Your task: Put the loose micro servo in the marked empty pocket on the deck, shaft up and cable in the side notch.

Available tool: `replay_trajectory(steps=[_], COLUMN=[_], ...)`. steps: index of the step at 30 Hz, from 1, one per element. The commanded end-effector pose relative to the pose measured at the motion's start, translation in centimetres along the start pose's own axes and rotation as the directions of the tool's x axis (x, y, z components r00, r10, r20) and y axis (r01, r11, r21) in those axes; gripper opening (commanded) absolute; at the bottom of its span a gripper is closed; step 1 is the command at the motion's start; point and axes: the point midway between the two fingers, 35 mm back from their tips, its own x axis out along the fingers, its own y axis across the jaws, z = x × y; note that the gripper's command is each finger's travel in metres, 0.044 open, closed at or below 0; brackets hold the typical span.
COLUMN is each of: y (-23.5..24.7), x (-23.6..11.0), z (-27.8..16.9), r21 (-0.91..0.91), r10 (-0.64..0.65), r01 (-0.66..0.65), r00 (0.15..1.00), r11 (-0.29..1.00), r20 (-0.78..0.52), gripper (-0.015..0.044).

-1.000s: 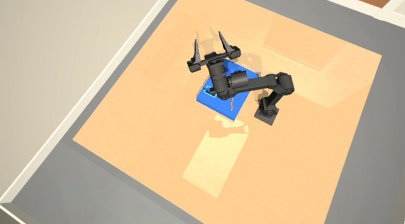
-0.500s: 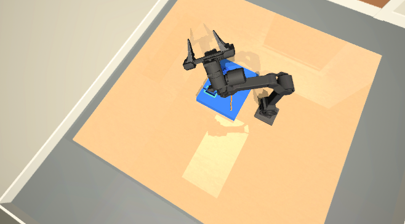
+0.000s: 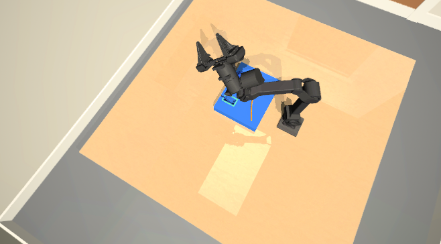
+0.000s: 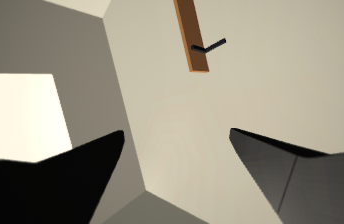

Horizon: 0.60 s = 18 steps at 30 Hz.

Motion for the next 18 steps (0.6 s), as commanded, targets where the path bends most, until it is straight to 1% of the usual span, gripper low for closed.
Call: replay_trajectory(steps=[1,9,18], y=[-1.3,-3.5,-6.1], x=[0.3,0.6,0.7], z=[0.2,0.9,2.1], r21=[-0.153,-0.405,-0.651], r10=[-0.051,-0.146,-0.259], r01=[0.048,0.121,0.177], r00=[0.999,0.989,0.965], r11=[0.987,0.906,0.738], r20=[-0.017,-0.032,-0.031], gripper=[0.0440,0.0440,0.0440])
